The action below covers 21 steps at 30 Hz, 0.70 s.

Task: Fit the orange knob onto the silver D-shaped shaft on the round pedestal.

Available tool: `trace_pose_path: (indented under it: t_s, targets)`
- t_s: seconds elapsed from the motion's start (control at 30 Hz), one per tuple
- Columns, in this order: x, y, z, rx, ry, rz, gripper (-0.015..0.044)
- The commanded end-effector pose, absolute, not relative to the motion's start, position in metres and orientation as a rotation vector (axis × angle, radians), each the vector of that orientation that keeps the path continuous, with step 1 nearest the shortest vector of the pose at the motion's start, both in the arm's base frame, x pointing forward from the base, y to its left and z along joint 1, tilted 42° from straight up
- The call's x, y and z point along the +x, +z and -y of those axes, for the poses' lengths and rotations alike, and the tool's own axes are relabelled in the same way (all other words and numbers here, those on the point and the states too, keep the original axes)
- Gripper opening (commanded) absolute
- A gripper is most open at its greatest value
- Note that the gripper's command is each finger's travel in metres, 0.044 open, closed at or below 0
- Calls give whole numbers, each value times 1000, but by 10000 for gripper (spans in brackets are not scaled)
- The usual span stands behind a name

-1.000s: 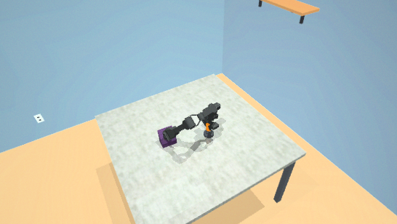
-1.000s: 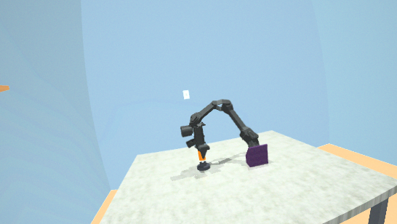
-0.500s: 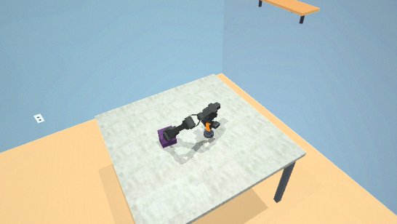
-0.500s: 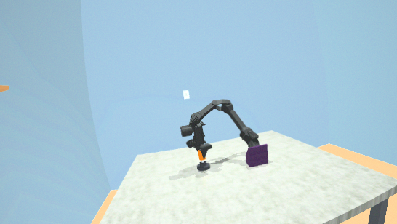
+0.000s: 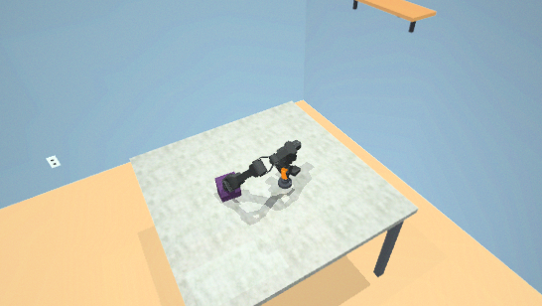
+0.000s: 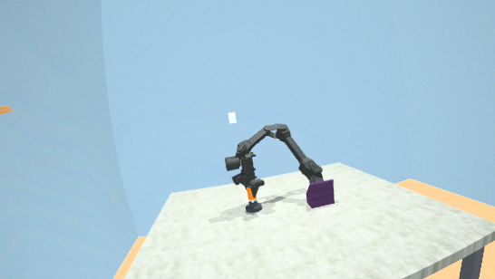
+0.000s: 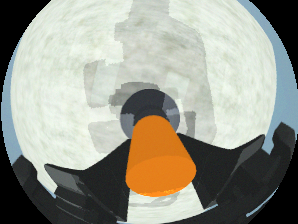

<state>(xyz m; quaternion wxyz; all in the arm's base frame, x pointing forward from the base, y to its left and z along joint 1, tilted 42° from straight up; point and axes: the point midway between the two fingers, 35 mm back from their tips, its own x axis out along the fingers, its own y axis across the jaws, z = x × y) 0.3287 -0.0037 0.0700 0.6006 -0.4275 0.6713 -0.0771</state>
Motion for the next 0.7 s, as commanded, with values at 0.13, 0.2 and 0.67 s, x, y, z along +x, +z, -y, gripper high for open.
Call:
trace_pose_path:
  t_s: [0.13, 0.2, 0.67]
  targets:
    - [329, 69, 4, -993, -179, -1555, 0]
    - [328, 69, 4, -993, -179, -1555, 0]
    - [328, 73, 1, -1030, -142, -1565, 0]
